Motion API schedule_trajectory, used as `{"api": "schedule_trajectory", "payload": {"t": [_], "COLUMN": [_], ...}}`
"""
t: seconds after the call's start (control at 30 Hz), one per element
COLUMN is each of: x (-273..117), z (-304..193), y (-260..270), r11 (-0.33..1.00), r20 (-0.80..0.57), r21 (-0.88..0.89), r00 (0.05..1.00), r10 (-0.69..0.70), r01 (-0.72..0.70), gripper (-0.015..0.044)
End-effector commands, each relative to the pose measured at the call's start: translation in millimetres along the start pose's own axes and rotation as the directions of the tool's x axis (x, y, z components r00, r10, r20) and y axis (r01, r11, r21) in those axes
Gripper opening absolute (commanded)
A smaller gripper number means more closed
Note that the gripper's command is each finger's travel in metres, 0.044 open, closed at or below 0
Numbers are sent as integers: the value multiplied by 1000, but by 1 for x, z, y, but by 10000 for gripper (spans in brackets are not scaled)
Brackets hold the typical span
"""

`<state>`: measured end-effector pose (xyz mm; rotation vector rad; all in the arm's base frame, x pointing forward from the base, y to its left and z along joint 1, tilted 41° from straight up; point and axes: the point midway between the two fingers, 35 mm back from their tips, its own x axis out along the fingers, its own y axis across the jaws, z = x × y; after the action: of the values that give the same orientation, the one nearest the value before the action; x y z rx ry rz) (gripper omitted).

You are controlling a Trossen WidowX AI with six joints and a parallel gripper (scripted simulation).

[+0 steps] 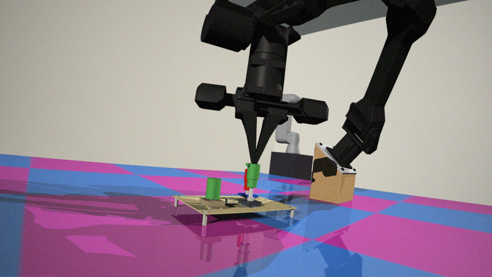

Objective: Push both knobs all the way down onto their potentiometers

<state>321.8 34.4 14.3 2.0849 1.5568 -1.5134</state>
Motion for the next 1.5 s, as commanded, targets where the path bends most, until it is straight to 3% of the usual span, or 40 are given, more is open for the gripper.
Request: {"api": "schedule_trajectory", "payload": {"t": [0.0, 1.47], "x": [13, 25], "z": [-3, -3], "y": [0, -1], "r11": [1000, 1000], "r20": [6, 6], "r21": [-15, -15], "r00": [1000, 1000], "r10": [-16, -16], "r01": [16, 16], "gripper": [0, 0]}}
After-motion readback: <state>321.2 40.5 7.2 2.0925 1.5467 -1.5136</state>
